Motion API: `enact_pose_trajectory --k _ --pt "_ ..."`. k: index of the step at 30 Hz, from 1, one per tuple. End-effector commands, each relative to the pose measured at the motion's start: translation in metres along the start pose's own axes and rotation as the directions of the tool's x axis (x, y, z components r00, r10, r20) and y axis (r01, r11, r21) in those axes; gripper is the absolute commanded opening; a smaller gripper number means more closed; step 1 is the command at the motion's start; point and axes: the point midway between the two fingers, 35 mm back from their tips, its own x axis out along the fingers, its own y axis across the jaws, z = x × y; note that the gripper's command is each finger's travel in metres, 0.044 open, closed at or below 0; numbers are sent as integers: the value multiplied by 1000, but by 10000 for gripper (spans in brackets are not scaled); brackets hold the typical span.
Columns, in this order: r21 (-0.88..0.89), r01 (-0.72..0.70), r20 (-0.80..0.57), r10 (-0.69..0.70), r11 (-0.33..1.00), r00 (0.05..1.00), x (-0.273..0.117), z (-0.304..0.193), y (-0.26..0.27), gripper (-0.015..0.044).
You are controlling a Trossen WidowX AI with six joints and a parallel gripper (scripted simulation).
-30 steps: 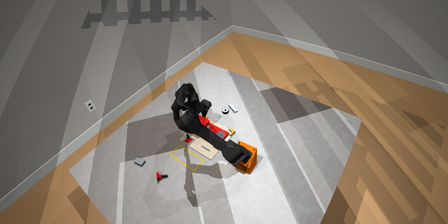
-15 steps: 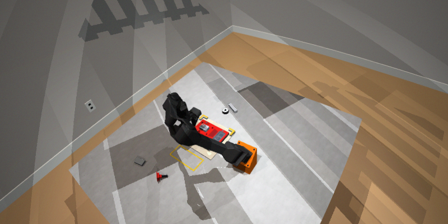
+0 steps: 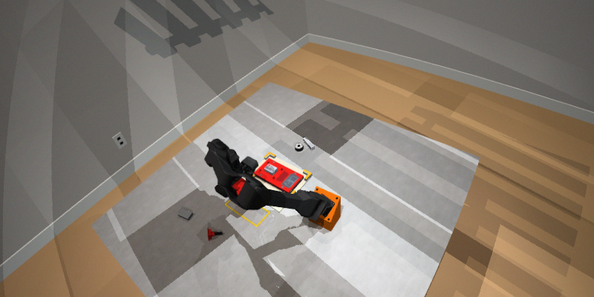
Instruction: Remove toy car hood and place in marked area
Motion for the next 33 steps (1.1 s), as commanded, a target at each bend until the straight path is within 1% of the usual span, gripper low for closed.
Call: enact_pose_trajectory --k 1,33 --pt "2 -15 2 15 1000 1000 -1 -8 17 0" --pt "2 -13 2 13 1000 1000 23 -5 17 0"
